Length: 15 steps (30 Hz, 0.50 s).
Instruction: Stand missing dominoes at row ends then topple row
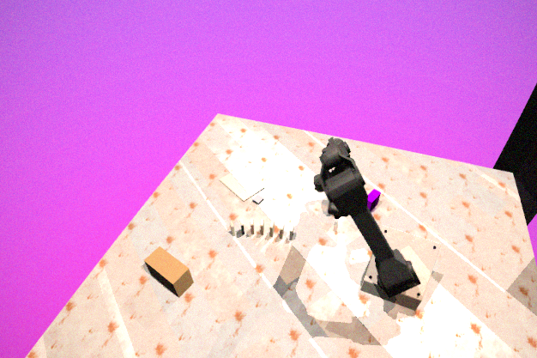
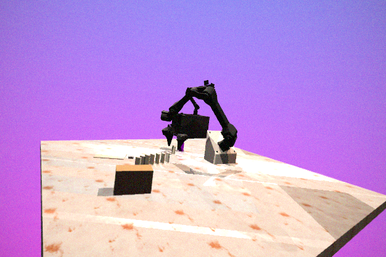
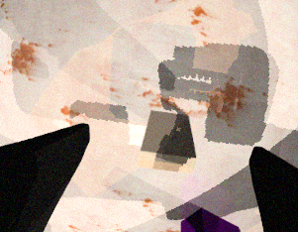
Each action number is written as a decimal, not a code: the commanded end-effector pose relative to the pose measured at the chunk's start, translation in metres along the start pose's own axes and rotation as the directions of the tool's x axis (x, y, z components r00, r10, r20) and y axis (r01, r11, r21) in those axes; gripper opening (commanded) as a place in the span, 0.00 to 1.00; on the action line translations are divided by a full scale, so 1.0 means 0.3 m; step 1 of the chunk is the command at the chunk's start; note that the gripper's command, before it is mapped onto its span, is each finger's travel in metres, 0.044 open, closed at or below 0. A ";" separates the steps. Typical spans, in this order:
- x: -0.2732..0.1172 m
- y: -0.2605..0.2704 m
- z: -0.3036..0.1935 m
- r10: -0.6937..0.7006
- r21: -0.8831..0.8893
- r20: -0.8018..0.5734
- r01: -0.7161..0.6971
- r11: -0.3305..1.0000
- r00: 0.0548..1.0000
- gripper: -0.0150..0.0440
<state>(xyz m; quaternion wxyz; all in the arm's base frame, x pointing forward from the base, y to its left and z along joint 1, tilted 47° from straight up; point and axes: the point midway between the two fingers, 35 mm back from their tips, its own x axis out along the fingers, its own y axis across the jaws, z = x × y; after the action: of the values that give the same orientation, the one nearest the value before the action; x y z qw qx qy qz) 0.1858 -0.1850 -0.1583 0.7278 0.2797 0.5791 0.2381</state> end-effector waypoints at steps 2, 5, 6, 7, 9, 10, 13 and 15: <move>0.033 0.008 -0.005 0.010 0.007 0.001 -0.010 1.000 1.000 1.00; 0.036 0.008 -0.005 0.010 0.007 0.001 -0.010 1.000 1.000 0.96; 0.036 0.008 -0.005 0.010 0.007 0.001 -0.010 1.000 1.000 0.91; 0.036 0.008 -0.005 0.010 0.007 0.001 -0.010 1.000 1.000 0.87; 0.036 0.008 -0.005 0.010 0.007 0.001 -0.010 1.000 1.000 0.78; 0.036 0.008 -0.005 0.010 0.007 0.001 -0.010 1.000 1.000 0.73; 0.036 0.008 -0.005 0.010 0.007 0.001 -0.010 1.000 1.000 0.60; 0.036 0.008 -0.005 0.010 0.007 0.001 -0.010 1.000 1.000 0.51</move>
<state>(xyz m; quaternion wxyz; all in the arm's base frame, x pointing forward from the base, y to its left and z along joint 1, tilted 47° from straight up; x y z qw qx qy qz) 0.1861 -0.1762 -0.1646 0.7253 0.2829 0.5797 0.2404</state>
